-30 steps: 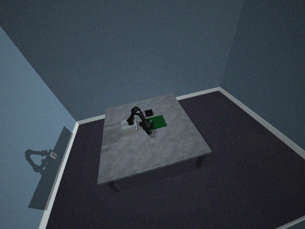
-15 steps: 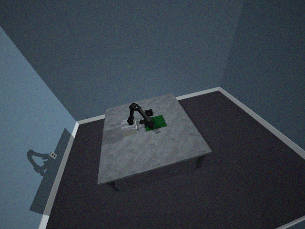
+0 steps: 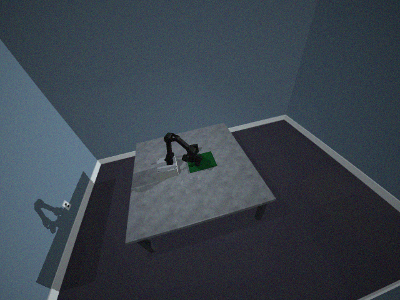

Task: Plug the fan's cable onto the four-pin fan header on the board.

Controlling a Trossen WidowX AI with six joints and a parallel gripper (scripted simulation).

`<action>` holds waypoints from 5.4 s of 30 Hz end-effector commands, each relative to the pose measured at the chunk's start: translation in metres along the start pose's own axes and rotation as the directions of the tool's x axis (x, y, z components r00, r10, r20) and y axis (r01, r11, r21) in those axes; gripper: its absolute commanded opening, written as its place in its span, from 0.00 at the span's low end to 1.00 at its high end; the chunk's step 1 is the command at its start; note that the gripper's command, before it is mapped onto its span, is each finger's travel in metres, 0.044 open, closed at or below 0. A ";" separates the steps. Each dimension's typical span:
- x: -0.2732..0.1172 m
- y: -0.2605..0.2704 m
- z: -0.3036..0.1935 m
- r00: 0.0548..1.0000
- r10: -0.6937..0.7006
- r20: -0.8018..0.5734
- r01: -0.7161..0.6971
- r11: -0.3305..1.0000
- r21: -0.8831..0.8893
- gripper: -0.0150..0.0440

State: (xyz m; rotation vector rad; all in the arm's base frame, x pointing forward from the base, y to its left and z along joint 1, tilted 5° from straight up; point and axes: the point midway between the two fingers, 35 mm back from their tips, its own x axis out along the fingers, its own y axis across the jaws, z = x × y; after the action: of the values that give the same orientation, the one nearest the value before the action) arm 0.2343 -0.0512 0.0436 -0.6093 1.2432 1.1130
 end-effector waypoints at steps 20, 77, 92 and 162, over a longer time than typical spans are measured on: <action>-0.032 -0.013 0.013 0.940 -0.254 -0.226 0.288 0.948 0.133 1.00; -0.050 -0.014 0.125 0.926 -0.295 -0.236 -0.314 -0.949 -0.045 1.00; 0.041 -0.042 0.102 0.926 -0.295 -0.237 -0.313 -0.949 -0.045 1.00; 0.042 -0.038 0.105 0.926 -0.294 -0.237 -0.276 -0.955 0.107 0.25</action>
State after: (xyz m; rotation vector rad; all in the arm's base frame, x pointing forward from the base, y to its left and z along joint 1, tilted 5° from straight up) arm 0.3117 0.0374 0.0236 1.5820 0.8949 -1.4359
